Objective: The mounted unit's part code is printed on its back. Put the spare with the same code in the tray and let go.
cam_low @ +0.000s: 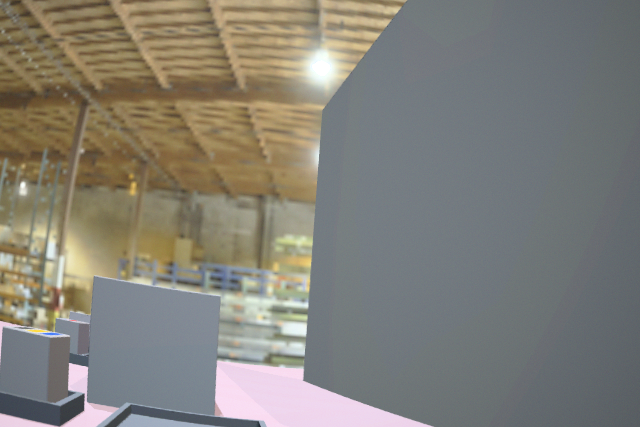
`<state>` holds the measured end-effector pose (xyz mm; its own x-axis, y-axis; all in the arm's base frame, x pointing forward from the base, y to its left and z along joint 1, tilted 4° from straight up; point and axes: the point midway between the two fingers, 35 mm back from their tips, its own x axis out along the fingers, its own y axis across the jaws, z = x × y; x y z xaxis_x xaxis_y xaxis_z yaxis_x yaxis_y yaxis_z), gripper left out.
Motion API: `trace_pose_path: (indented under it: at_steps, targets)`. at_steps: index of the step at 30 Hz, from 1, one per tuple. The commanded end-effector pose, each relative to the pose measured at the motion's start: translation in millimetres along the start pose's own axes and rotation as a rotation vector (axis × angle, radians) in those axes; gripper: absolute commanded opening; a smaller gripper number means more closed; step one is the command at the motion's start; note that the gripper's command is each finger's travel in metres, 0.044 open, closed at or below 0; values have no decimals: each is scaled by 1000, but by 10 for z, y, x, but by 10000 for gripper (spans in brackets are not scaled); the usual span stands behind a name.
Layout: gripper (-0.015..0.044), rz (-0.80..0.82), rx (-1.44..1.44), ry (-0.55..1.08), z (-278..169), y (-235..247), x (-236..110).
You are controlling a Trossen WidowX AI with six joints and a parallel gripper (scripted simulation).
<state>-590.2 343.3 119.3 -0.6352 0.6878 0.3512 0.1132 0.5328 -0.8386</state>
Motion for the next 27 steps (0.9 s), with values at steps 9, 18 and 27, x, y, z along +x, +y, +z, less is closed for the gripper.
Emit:
trace_pose_path:
  at_steps: [9, 18, 27]
  targets:
    - [440, 16, 4, 6, -90, 58, 44]
    - [440, 192, 65, 83, -1137, 669, 374]
    - [440, 392, 168, 213, -2458, 1312, 409]
